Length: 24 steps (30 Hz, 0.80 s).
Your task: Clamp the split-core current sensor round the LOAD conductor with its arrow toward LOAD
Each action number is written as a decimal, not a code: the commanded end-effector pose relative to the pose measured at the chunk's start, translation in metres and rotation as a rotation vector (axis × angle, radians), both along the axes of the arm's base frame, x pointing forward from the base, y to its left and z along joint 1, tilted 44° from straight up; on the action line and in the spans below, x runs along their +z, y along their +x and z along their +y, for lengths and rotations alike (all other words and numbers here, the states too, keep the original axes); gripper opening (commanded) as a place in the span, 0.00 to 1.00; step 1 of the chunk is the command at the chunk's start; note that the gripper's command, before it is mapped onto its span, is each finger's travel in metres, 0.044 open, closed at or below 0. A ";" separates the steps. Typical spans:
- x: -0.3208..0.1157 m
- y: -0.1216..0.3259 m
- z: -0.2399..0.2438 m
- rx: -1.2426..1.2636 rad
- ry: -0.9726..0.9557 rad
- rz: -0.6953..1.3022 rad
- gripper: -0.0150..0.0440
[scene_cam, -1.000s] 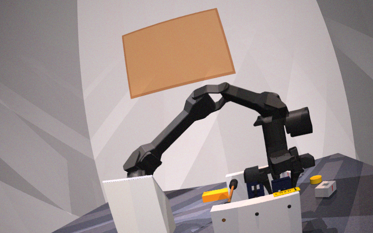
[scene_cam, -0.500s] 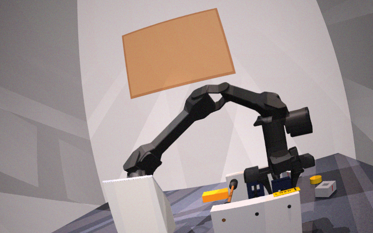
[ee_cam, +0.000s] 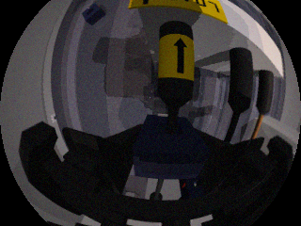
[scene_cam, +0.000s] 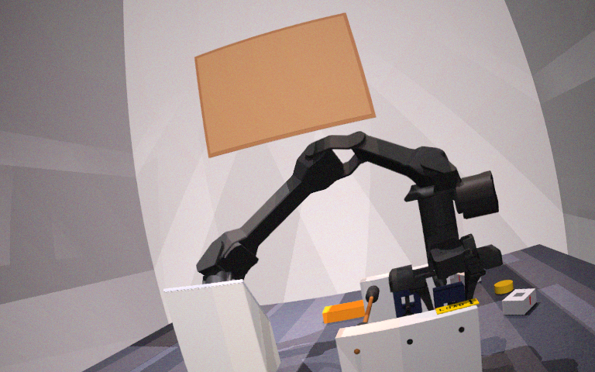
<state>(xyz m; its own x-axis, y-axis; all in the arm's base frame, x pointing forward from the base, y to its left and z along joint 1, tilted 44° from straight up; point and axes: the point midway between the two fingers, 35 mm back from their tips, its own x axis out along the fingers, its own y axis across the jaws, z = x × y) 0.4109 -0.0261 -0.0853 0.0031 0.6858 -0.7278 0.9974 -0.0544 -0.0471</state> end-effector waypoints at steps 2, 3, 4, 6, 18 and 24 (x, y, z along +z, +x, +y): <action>0.000 0.000 0.000 0.001 0.000 -0.001 0.71; 0.000 0.000 0.000 0.001 0.000 -0.001 0.71; 0.000 0.000 0.000 0.001 0.000 -0.001 0.71; 0.000 0.000 0.000 0.001 0.000 -0.001 0.71; 0.000 0.000 0.000 0.001 0.000 -0.001 0.89; 0.000 0.000 0.000 0.001 0.000 -0.001 1.00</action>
<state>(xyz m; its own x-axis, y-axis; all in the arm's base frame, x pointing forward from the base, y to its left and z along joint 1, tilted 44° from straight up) 0.4109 -0.0261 -0.0852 0.0032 0.6858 -0.7278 0.9974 -0.0544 -0.0470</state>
